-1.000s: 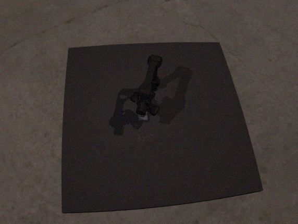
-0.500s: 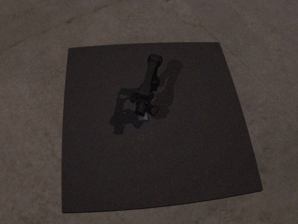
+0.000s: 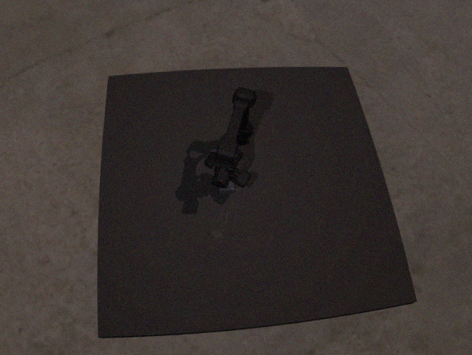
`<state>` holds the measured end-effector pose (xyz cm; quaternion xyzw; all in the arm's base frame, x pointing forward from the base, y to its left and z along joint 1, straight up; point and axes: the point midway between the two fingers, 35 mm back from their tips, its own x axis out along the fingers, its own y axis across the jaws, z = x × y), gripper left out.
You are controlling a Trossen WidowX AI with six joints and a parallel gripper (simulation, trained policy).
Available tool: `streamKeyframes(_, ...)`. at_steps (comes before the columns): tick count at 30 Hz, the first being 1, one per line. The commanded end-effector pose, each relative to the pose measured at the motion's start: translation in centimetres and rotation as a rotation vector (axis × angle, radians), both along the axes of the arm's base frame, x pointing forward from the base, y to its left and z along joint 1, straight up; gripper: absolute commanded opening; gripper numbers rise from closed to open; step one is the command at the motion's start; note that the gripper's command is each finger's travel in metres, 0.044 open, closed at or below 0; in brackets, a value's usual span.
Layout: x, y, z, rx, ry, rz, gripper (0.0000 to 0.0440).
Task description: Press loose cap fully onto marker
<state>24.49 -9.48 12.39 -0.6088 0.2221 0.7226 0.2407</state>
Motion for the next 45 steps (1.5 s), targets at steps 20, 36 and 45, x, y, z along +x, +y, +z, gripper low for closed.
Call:
streamKeyframes(20,-0.7,0.3,-2.9,0.013,0.016,0.096,0.0018)
streamKeyframes(36,-0.8,0.1,-3.3,0.009,0.008,0.127,0.0061)
streamKeyframes(45,-0.9,-0.2,-3.7,-0.004,-0.003,0.171,0.0074)
